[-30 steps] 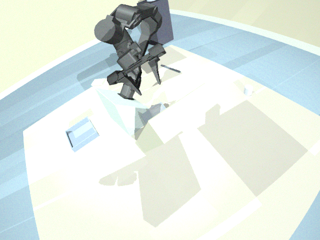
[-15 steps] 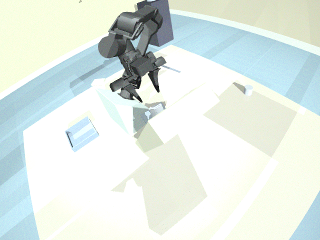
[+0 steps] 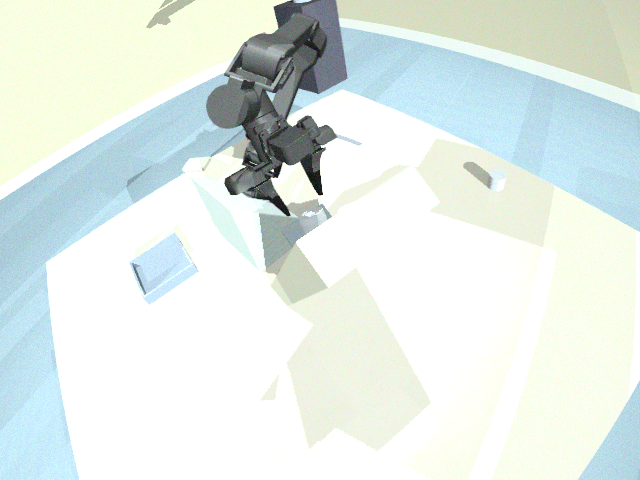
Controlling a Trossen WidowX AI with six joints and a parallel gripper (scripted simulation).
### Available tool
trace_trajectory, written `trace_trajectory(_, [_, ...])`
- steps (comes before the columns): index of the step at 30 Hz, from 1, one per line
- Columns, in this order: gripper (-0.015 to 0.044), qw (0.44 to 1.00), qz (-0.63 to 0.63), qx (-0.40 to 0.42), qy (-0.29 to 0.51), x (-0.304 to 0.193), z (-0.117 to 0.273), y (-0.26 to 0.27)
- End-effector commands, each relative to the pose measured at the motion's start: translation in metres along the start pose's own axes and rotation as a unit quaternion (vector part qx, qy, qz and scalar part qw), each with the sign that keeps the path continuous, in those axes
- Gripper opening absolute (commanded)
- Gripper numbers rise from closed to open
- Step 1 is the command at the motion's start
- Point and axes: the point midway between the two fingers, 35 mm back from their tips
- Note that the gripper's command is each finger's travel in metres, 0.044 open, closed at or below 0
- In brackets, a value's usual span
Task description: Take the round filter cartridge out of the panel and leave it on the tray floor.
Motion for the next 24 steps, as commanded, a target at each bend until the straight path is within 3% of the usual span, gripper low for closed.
trace_trajectory(1, [0.0305, 1.0, -0.004, 0.002, 0.002, -0.003, -0.009, 0.0])
trace_trajectory(22, [0.0305, 1.0, -0.003, 0.004, 0.001, -0.003, -0.034, 0.002])
trace_trajectory(24, [0.0252, 1.0, 0.001, 0.001, 0.0, -0.001, -0.031, 0.001])
Point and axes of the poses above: the point midway between the two fingers, 35 mm back from their tips, its own z axis back along the fingers, its own y axis across the jaws, x = y × z, and after that the axes turned 5 degrees about z, right-handed
